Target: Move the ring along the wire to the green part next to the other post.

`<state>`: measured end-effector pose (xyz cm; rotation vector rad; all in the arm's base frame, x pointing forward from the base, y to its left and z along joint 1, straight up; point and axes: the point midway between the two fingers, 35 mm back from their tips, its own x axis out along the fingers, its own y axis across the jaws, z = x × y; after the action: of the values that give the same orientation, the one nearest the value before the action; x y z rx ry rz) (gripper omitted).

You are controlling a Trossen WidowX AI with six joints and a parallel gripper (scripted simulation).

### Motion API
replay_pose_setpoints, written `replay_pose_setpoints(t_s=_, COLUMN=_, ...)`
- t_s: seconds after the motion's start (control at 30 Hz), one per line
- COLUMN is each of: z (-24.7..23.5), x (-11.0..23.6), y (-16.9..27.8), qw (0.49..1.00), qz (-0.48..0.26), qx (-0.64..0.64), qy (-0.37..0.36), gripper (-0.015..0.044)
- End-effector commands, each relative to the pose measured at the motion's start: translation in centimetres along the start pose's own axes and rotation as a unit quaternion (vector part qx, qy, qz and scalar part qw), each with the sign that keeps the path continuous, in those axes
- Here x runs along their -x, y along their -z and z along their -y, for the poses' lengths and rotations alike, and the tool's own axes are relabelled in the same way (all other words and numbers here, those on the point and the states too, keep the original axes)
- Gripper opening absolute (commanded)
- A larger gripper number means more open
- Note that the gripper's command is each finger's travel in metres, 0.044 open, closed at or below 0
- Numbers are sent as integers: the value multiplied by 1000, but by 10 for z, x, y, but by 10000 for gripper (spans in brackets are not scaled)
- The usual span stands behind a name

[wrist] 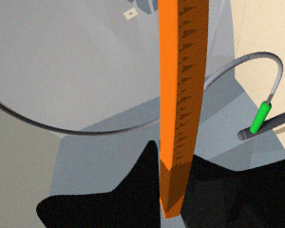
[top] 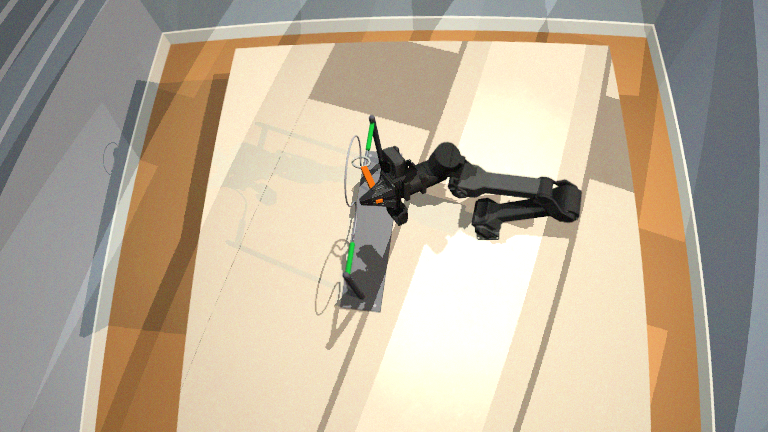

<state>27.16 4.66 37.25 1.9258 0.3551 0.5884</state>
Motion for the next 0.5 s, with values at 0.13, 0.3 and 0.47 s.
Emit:
replay_pose_setpoints(t_s=0.13, z=-22, x=-5, y=-1, qw=998, qz=20, qx=-43, qy=-27, gripper=-150)
replay_pose_setpoints(t_s=0.3, z=-29, x=-4, y=-2, qw=998, qz=19, qx=-53, qy=-30, gripper=-150)
replay_pose_setpoints(t_s=0.47, z=-33, x=-3, y=-3, qw=998, qz=19, qx=-51, qy=-25, gripper=-150)
